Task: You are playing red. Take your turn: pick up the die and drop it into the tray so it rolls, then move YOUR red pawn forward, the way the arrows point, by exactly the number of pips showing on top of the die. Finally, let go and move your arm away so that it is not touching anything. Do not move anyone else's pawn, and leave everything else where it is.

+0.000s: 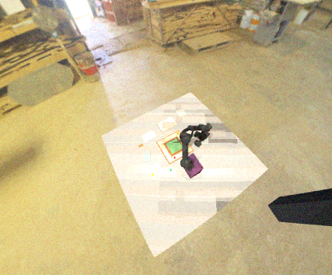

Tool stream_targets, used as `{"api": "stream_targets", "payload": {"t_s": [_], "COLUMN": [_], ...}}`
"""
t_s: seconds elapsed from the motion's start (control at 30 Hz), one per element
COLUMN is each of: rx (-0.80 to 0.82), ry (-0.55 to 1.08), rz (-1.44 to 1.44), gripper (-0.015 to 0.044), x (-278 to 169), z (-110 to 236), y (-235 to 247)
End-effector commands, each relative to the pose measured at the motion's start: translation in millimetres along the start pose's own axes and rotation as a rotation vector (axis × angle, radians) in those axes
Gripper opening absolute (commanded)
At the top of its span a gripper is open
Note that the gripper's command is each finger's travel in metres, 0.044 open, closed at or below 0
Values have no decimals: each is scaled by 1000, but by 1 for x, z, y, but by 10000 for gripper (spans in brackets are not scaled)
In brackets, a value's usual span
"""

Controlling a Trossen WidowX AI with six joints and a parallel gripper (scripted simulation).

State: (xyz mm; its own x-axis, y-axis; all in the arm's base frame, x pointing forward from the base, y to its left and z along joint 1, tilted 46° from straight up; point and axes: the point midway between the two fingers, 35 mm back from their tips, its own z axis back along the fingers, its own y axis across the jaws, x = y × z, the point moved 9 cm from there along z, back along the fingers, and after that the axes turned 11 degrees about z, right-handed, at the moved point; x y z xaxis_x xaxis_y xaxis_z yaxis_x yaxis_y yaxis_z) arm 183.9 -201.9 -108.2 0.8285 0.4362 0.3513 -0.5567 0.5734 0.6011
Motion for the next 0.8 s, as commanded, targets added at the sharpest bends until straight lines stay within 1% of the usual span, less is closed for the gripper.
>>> {"api": "stream_targets", "payload": {"t_s": [0.0,0.67,0.77], "rx": [7,8,8], "ry": [-5,-6,-6], "rz": [-6,-5,-5], "gripper": [275,275,196], "x": [-1,0,0], "z": [-8,-36,-36], "y": [0,1,1]}}
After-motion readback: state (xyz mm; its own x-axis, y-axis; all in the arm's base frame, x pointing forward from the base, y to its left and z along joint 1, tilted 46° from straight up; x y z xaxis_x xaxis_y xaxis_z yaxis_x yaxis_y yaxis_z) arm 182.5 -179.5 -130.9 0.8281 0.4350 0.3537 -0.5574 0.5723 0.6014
